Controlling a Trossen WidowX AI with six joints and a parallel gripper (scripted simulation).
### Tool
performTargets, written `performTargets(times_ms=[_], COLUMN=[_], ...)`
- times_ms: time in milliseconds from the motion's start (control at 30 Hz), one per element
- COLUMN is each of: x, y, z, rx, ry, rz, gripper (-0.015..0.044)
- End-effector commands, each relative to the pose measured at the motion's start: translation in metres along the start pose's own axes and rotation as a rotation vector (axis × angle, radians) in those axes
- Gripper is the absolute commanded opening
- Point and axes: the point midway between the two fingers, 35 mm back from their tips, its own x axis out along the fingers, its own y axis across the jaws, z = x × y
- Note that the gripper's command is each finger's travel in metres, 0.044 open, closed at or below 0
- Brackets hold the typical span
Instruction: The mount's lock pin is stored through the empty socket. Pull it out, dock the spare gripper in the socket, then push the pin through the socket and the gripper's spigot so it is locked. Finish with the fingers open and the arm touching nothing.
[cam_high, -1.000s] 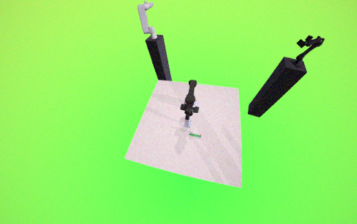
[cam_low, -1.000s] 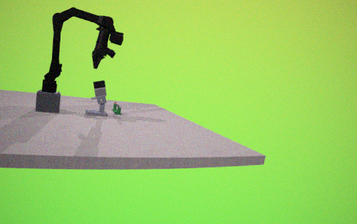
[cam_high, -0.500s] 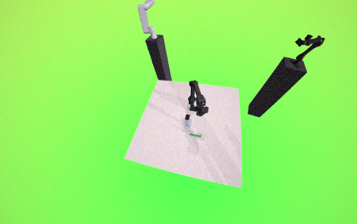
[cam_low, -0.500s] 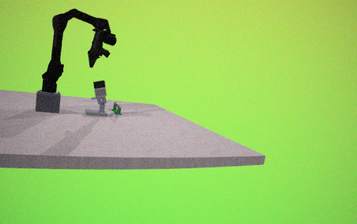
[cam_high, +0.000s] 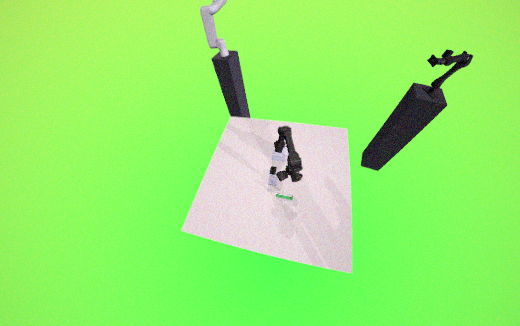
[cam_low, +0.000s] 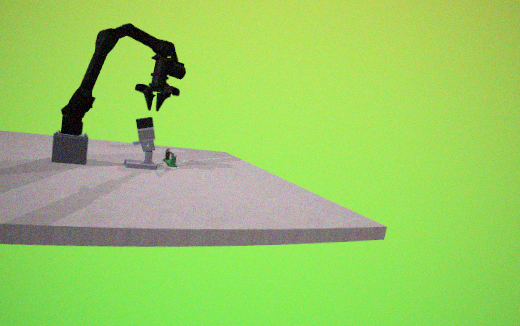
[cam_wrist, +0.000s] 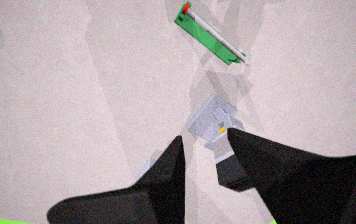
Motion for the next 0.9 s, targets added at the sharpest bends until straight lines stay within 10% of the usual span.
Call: performTargets(times_ms=[0,867], x=[0.031,0.072], y=[-0.045,-0.069], z=[0.047,0.073], rx=[-0.512,-0.815], ry=[0.041,0.096], rz=[-0.097,-0.134], gripper=[0.0180,0.0180])
